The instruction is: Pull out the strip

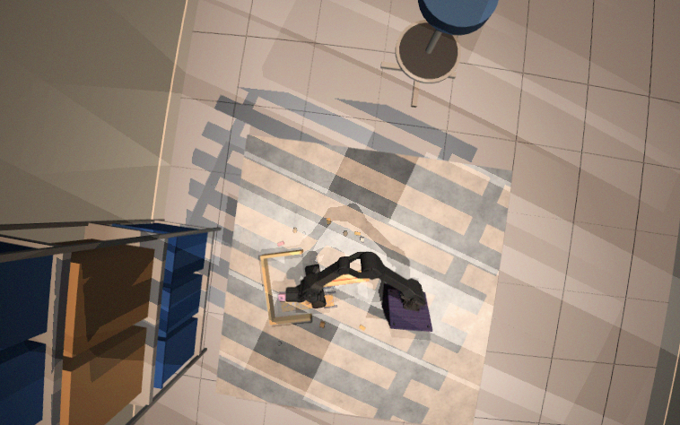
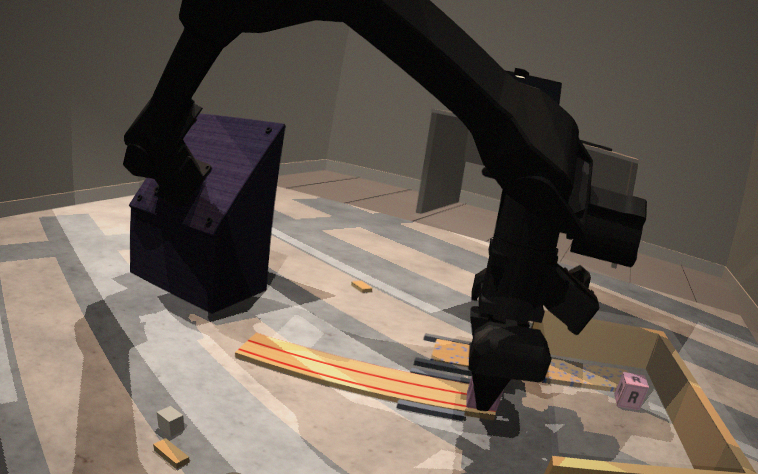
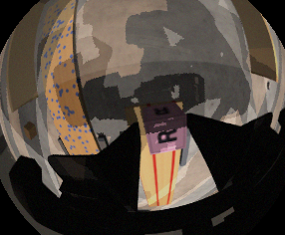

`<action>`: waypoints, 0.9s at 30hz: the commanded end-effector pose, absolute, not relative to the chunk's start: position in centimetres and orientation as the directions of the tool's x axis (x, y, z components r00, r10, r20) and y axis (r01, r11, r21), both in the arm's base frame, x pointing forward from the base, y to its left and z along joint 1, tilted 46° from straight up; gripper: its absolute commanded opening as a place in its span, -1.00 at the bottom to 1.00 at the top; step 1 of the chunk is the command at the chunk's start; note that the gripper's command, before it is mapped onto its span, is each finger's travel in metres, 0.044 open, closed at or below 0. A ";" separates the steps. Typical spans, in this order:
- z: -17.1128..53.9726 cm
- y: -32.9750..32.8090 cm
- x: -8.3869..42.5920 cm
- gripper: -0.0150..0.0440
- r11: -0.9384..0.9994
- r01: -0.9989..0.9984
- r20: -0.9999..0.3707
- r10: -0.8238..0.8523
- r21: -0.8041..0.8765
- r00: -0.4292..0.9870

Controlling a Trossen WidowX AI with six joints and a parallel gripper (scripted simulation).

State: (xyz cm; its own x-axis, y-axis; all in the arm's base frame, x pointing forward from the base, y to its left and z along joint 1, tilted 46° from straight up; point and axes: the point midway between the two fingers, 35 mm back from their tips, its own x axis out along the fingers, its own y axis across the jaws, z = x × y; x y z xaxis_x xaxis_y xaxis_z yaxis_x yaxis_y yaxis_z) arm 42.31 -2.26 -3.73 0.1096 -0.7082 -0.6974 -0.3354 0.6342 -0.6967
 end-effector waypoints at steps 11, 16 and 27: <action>-3.6 -2.1 42.3 -0.43 0.634 -0.336 -0.698 -0.708 -0.697 0.112; -2.9 -1.3 40.6 -0.49 0.634 -0.339 -0.698 -0.707 -0.696 0.112; -1.3 0.3 36.1 -0.49 0.630 -0.344 -0.697 -0.709 -0.696 0.111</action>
